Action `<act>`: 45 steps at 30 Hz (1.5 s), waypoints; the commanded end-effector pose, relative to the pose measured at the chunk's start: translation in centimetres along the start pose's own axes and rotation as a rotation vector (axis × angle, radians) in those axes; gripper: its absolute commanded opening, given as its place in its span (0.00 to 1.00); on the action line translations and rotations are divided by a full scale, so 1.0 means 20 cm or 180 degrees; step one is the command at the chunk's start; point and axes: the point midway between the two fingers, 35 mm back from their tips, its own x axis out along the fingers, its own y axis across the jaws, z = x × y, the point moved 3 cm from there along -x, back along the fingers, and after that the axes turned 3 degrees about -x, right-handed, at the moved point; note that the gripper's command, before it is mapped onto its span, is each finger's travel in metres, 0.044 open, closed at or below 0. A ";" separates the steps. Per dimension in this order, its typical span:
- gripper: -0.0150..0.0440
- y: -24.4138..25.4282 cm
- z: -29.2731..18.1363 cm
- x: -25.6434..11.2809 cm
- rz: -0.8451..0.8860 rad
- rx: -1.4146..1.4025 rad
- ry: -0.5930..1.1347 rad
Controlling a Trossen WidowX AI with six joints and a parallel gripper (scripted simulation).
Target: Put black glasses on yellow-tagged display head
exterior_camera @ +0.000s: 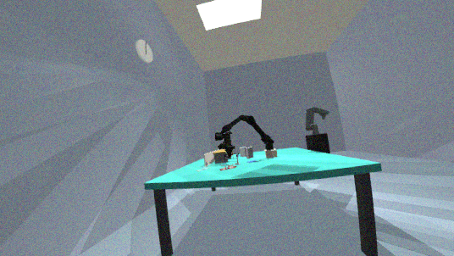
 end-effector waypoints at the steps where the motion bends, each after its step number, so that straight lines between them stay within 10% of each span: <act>1: 0.25 -0.01 0.01 0.01 -0.0006 -0.0012 0.0011; 45: 0.25 -0.05 0.09 0.01 -0.0009 -0.0012 0.0007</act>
